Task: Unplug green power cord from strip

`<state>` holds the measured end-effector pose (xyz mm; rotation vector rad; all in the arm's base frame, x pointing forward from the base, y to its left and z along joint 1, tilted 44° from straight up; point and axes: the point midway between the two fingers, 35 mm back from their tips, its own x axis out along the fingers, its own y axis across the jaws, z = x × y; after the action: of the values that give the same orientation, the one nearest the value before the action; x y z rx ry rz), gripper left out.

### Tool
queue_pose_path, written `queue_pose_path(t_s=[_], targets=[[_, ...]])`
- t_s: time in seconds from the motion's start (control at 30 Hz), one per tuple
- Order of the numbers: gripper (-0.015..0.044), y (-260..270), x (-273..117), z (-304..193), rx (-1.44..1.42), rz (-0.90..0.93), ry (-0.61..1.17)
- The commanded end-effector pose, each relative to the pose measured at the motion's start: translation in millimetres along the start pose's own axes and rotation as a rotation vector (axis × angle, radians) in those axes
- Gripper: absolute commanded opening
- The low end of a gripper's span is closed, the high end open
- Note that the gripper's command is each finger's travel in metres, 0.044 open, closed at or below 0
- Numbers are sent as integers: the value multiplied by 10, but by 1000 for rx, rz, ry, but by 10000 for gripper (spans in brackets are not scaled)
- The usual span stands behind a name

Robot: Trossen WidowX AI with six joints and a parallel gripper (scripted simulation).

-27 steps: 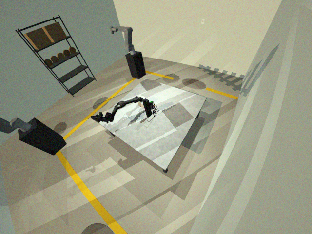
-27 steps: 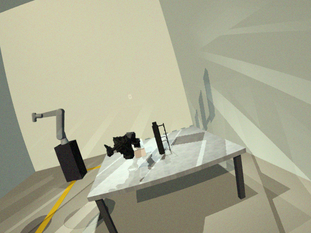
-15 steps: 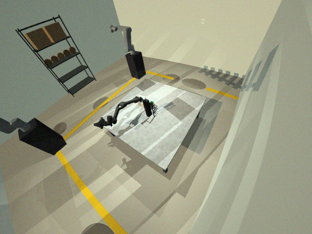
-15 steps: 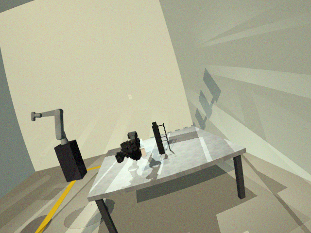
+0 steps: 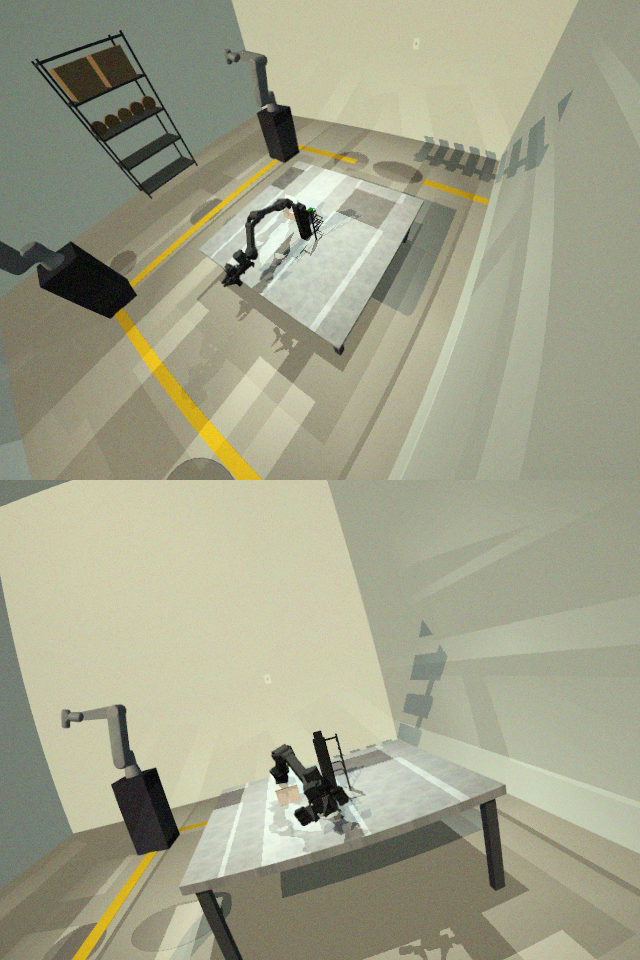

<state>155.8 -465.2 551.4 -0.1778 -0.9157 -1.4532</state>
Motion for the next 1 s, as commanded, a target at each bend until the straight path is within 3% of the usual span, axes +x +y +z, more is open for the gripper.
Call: queue_pose_path(t_s=[0.0,0.23,0.5,0.97], targets=[[160,372,-260,-366,-44,58,150],[160,1079,-1016,-1080,-159,209,445],[160,1752,-2207,-1603,-330,445,736],[160,2214,-4672,-1720,-736,998,1076]])
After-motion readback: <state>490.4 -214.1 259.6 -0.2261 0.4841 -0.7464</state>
